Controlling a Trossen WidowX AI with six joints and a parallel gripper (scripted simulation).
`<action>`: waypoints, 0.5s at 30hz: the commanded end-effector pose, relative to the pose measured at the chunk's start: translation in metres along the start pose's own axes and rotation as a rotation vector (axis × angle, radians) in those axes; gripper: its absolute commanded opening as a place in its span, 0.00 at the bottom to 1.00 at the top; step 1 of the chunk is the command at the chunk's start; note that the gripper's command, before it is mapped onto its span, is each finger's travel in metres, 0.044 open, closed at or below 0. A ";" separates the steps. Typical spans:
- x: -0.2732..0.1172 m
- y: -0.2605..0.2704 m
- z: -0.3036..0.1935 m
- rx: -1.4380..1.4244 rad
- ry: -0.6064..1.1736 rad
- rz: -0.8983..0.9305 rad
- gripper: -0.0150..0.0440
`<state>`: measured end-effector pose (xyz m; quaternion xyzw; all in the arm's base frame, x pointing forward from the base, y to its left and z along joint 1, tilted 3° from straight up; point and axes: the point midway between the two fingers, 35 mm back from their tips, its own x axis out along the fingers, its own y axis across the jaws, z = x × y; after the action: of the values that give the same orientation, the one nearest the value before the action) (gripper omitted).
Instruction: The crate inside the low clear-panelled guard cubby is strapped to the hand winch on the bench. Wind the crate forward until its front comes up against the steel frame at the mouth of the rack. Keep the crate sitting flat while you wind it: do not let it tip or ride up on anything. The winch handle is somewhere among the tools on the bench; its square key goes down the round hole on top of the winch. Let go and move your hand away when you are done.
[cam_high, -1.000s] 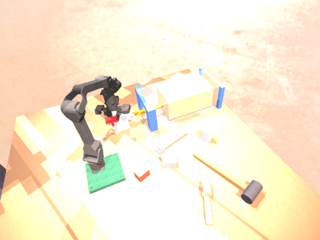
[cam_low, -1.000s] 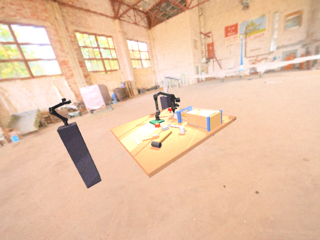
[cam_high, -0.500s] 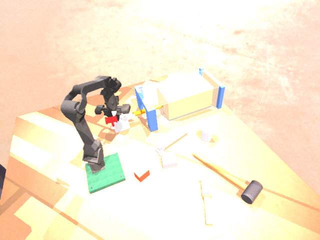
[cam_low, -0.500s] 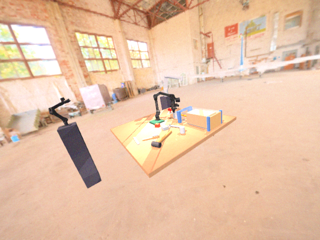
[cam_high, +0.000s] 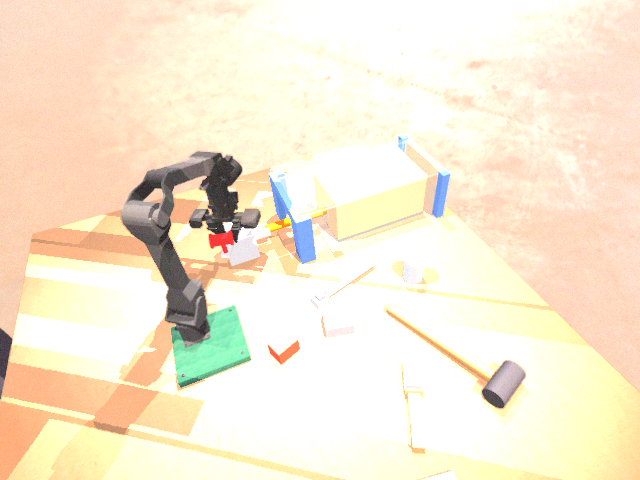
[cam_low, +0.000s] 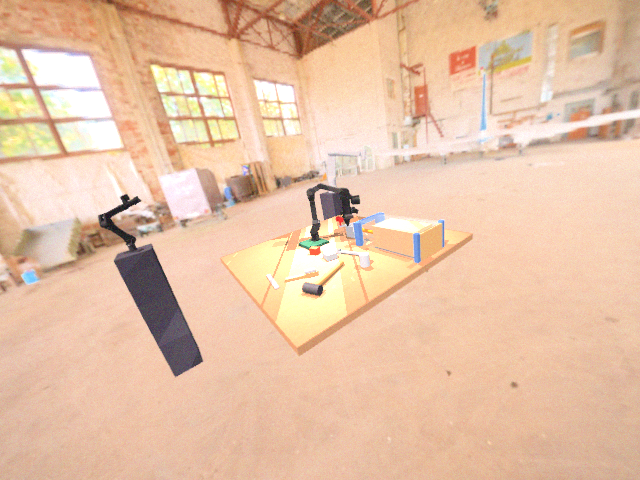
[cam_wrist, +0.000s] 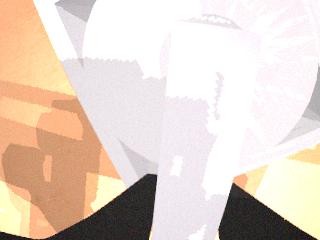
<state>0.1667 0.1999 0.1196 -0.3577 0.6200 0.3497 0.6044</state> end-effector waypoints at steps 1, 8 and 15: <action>0.004 0.001 0.000 0.022 0.004 0.004 0.25; 0.004 0.001 0.000 0.028 0.004 0.004 0.25; 0.004 -0.001 0.000 -0.010 0.004 0.001 0.25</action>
<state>0.1662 0.2002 0.1196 -0.3534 0.6226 0.3464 0.6062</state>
